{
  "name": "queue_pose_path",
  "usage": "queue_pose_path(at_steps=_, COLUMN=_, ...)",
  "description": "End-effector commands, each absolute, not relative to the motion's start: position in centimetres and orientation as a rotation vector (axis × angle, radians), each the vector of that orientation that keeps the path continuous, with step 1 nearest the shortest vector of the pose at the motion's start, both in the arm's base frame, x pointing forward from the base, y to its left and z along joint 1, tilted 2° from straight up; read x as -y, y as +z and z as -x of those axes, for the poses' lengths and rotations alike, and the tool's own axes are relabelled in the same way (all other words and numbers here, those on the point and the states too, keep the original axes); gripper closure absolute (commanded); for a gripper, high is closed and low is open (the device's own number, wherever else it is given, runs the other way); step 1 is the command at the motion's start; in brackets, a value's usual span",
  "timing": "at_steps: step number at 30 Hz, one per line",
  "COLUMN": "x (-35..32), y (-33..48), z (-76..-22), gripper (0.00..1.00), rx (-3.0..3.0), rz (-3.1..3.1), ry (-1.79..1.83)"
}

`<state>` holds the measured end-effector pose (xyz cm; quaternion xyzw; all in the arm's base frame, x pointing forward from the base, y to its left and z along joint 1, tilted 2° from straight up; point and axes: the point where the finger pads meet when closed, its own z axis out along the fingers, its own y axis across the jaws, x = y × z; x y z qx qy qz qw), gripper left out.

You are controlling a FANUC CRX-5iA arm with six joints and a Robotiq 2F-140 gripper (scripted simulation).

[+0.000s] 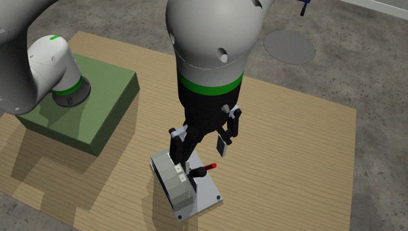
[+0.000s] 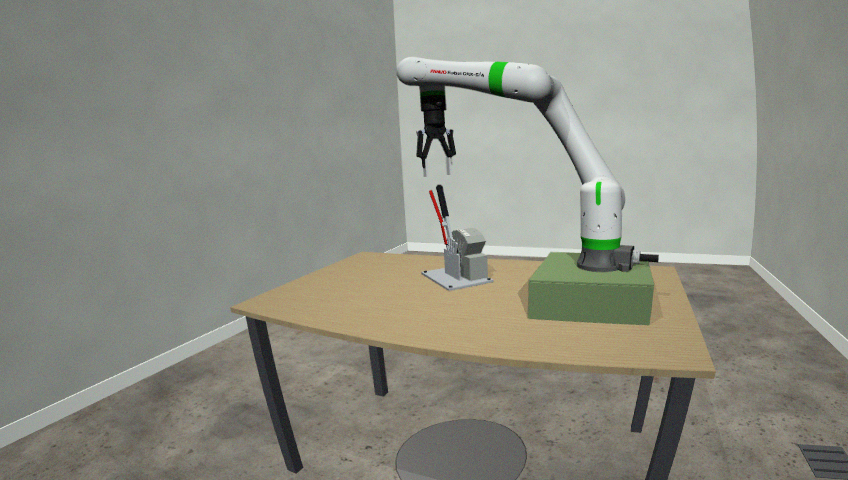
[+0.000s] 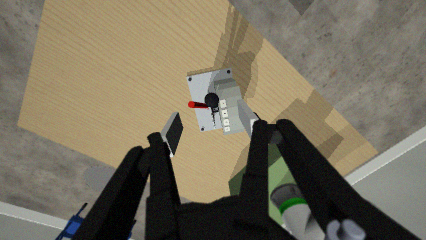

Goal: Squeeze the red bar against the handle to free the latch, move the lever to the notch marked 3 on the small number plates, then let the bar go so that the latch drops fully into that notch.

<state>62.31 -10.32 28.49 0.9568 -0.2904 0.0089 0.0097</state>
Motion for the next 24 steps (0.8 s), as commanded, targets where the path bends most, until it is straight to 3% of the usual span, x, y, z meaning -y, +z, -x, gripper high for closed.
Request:
queue_pose_path(at_steps=1, x=10.3, y=28.3, z=-62.3, gripper=0.43, rx=0.907, rz=-2.987, ry=0.029)
queue_pose_path(at_steps=24, x=10.4, y=27.1, z=-62.4, gripper=0.43, rx=0.907, rz=-2.987, ry=0.029)
